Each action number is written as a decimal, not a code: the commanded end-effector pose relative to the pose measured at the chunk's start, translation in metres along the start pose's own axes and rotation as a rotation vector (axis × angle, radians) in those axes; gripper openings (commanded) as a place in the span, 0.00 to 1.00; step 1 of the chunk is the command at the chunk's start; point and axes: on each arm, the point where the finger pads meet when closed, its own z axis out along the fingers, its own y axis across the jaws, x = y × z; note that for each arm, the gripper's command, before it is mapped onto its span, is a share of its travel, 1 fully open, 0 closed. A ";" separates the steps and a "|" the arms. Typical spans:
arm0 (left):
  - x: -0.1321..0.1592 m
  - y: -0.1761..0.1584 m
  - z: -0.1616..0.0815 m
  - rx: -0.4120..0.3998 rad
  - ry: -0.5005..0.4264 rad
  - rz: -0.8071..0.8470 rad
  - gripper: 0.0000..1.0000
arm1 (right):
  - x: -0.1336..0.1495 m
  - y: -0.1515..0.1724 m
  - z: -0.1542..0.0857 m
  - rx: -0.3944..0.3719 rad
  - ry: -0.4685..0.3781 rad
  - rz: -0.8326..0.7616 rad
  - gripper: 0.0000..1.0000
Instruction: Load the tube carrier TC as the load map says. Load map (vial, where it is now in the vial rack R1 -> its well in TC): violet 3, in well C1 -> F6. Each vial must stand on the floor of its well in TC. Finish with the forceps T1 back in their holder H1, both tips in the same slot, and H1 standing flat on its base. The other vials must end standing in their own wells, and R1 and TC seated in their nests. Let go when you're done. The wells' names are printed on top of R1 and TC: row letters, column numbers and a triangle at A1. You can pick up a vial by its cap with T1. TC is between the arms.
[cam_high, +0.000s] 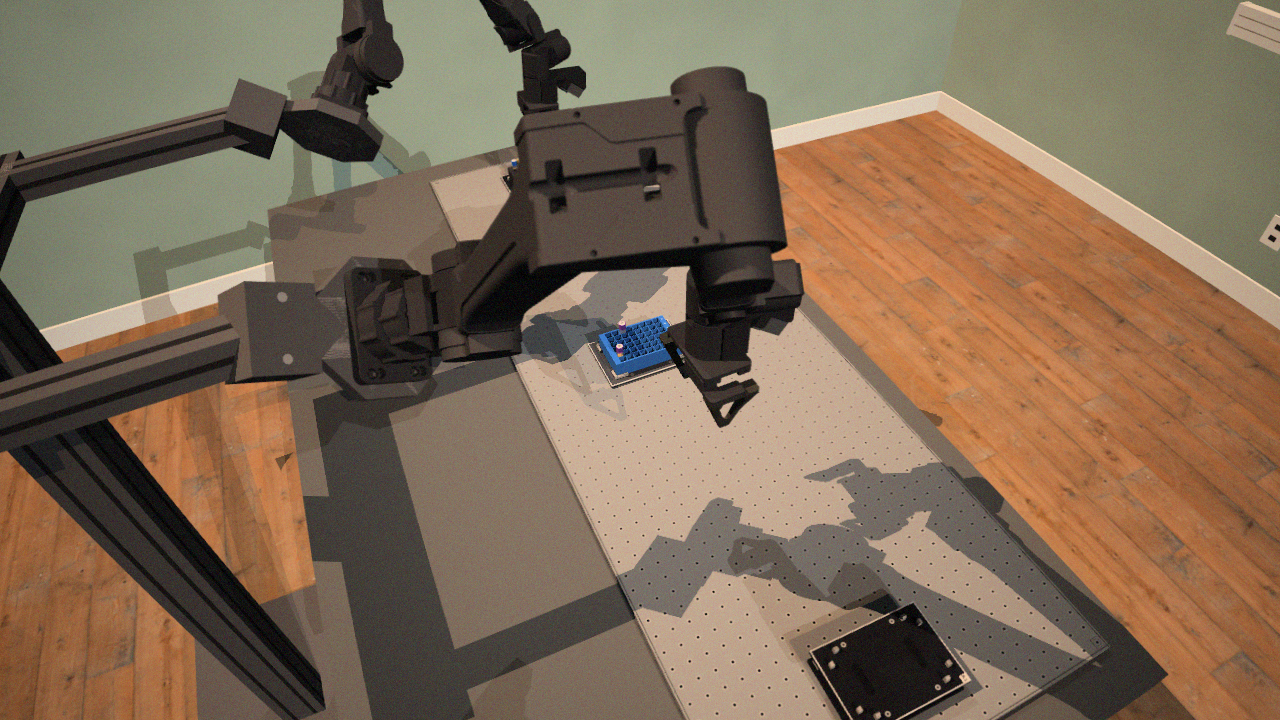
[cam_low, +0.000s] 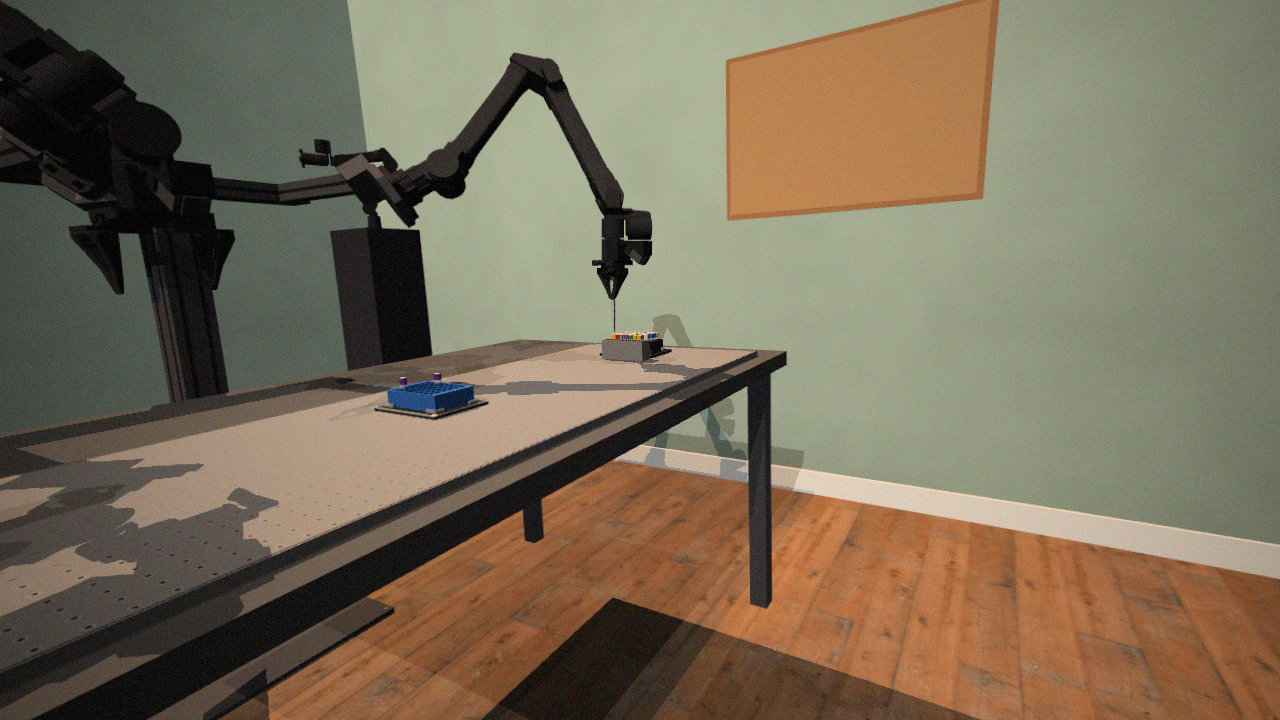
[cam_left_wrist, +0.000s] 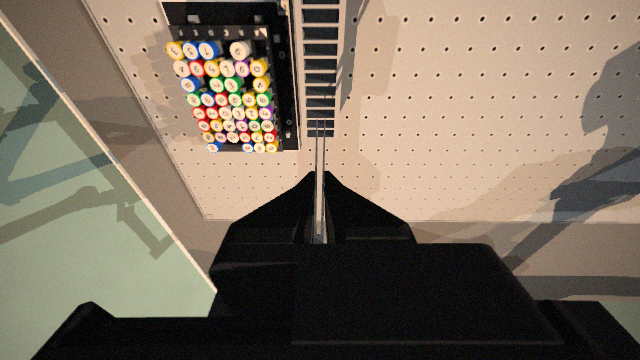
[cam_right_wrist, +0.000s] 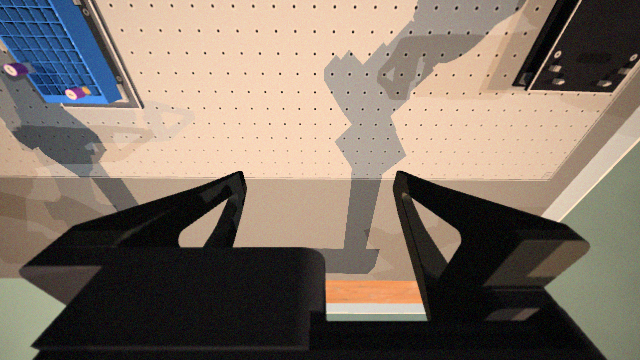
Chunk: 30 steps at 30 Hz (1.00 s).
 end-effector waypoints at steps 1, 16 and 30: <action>-0.001 0.007 0.011 -0.009 0.007 -0.001 0.07 | -0.013 -0.006 -0.004 0.009 -0.028 0.037 1.00; -0.002 0.009 0.014 -0.011 0.005 -0.002 0.07 | -0.013 -0.006 -0.004 0.009 -0.028 0.037 1.00; -0.003 0.010 0.017 -0.013 0.004 -0.003 0.07 | -0.013 -0.006 -0.004 0.009 -0.028 0.037 1.00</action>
